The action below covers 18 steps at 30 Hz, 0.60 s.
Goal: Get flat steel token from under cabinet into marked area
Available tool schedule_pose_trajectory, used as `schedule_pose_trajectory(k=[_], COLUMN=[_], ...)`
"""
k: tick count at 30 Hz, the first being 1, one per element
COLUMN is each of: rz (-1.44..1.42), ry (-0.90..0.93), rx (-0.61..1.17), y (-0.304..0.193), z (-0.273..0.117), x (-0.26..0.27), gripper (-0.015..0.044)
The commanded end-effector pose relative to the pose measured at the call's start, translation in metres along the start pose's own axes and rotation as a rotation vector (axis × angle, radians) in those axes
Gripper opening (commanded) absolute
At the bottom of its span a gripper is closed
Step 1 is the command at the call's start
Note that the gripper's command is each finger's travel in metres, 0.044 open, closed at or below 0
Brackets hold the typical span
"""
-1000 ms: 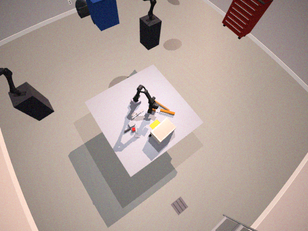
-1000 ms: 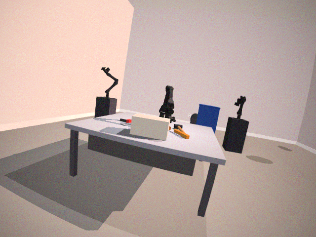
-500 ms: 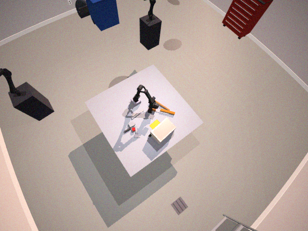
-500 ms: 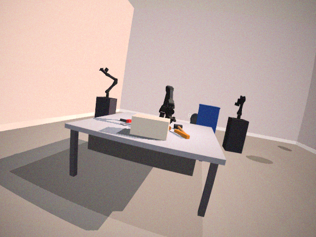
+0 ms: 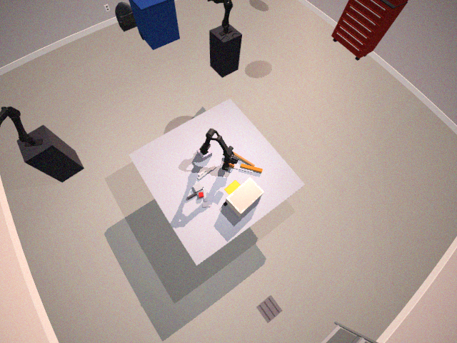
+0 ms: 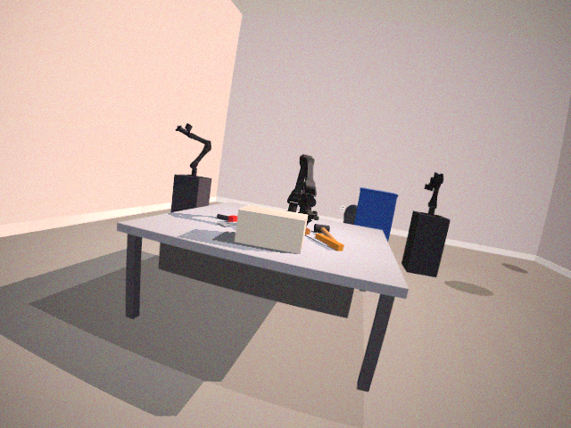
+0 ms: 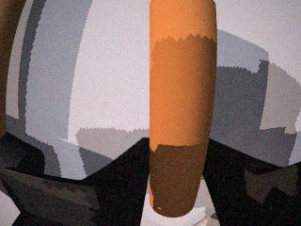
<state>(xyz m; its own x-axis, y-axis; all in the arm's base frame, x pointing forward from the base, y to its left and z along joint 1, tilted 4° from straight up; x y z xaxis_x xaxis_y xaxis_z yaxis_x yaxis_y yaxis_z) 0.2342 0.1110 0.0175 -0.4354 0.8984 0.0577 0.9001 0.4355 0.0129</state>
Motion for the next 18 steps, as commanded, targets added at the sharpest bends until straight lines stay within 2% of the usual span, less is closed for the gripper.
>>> schedule_pose_trajectory(k=[1, 5, 12, 13, 17, 18], rz=[-0.016, -0.015, -0.001, -0.001, 0.0, 0.0], ry=[0.007, 0.007, 0.0, 0.0, 0.0, 0.003], rx=[-0.001, -0.001, 0.0, 0.0, 0.0, 0.0], y=[0.0006, 0.0007, 0.0002, 0.0002, 0.0003, 0.0002], z=[-0.0003, -0.0003, -0.0001, -0.0001, -0.0001, -0.0001], x=[0.0042, 0.0049, 0.0016, 0.0016, 0.0017, 0.0016], gripper=[0.0, 0.0, 0.0184, 0.02, 0.02, 0.0226])
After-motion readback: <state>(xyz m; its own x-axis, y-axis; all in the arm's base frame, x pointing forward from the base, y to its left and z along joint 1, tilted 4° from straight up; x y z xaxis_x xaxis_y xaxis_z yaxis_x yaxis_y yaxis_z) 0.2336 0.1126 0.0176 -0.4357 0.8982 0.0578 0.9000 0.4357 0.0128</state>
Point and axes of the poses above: the point midway between the two fingers, 35 mm back from their tips, its own z axis out along the fingers, its own x axis across the jaws, y = z × x, the point moved 4 cm from there along -z, back along the fingers, and after that the axes turned 13 degrees about z, right-handed, at the moved point
